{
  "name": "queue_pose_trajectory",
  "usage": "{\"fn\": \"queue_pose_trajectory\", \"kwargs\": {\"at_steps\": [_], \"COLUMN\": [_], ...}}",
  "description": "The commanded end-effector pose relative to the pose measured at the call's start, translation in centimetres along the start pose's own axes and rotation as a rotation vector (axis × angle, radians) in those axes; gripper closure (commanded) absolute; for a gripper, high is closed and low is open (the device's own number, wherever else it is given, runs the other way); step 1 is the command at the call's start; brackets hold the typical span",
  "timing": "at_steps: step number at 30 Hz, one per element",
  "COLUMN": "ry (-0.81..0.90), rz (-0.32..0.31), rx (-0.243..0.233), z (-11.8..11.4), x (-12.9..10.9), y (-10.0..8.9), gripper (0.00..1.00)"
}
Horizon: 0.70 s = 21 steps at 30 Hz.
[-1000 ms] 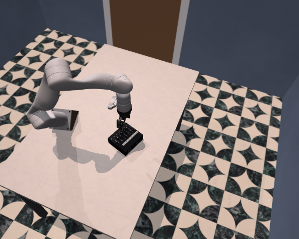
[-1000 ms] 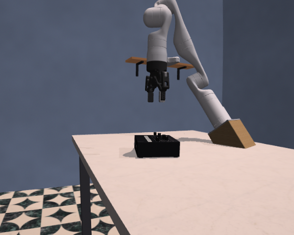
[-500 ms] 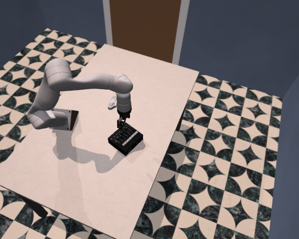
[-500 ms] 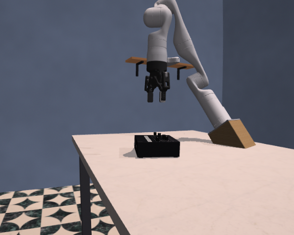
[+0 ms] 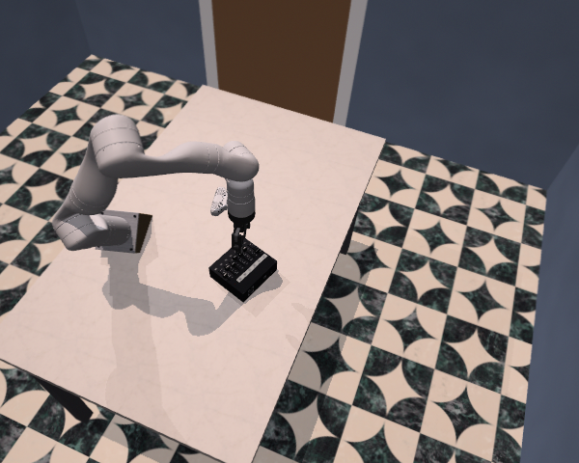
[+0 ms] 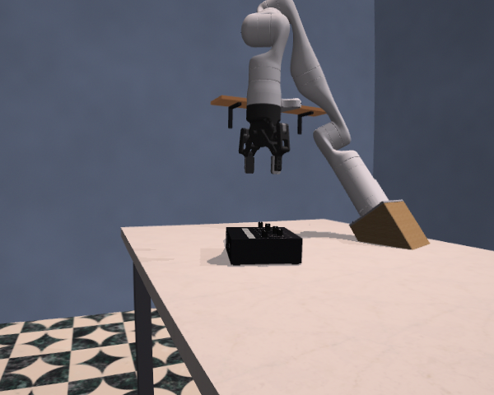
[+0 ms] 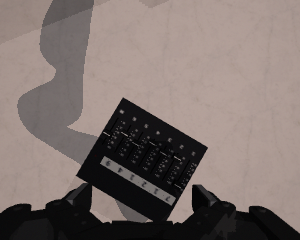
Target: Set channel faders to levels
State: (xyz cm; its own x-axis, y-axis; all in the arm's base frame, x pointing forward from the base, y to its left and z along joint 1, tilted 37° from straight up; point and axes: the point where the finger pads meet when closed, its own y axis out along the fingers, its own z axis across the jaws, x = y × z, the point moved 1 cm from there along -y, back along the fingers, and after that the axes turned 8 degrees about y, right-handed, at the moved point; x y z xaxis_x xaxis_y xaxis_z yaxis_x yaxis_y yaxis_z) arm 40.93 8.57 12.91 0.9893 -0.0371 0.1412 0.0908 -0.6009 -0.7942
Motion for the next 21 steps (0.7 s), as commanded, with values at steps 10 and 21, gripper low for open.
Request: {"fn": "queue_pose_trajectory", "kwargs": {"at_steps": [10, 21], "ry": [-0.209, -0.567], "rz": [0.006, 0.014], "rx": [-0.01, -0.021], "z": [0.2, 0.8], "x": [0.3, 0.8], "y": [0.8, 1.8], "gripper": [0.0, 0.0]}}
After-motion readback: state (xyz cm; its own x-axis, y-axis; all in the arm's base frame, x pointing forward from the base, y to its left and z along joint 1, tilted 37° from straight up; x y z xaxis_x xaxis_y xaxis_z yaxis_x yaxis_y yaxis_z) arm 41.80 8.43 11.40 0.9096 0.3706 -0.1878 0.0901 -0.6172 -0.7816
